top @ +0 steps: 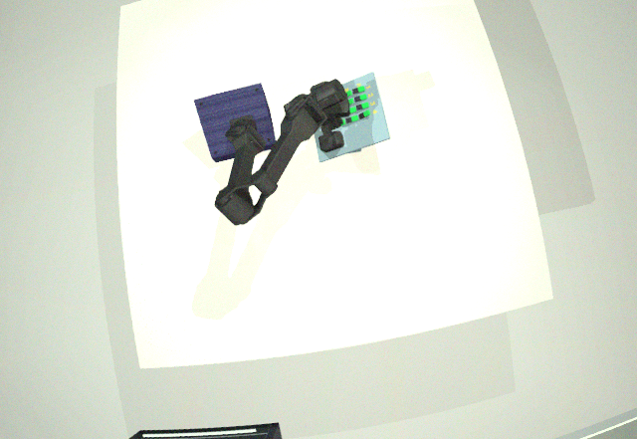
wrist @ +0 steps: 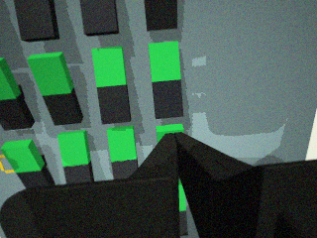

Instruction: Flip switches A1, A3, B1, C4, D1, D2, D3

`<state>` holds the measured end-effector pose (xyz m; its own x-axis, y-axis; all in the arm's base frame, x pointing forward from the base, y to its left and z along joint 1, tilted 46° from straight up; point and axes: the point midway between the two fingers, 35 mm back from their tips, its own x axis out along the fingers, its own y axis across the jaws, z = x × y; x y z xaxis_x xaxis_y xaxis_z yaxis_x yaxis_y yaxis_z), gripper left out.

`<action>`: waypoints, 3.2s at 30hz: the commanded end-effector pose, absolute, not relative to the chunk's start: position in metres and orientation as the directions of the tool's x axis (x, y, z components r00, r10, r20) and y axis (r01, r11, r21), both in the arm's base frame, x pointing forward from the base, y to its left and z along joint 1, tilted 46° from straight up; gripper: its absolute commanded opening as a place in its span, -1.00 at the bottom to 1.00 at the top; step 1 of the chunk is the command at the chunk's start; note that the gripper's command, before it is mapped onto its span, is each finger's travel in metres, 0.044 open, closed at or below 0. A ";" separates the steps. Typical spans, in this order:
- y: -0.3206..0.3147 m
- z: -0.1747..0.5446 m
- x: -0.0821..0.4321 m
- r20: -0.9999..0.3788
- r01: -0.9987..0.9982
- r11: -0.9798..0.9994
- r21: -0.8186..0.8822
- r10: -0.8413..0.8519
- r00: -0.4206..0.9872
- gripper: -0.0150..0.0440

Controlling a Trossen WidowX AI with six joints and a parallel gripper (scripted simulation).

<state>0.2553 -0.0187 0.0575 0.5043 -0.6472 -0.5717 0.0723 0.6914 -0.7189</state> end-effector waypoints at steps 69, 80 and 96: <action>0.032 -0.009 0.194 -0.559 0.063 0.696 -0.716 -0.625 0.545 -0.49; 0.022 -0.017 0.202 -0.558 0.064 0.695 -0.716 -0.625 0.546 -0.49; 0.016 -0.022 0.207 -0.558 0.064 0.695 -0.716 -0.625 0.546 -0.49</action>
<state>0.2066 0.0177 -0.0216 0.5465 -0.6205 -0.5625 0.0670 0.7019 -0.7091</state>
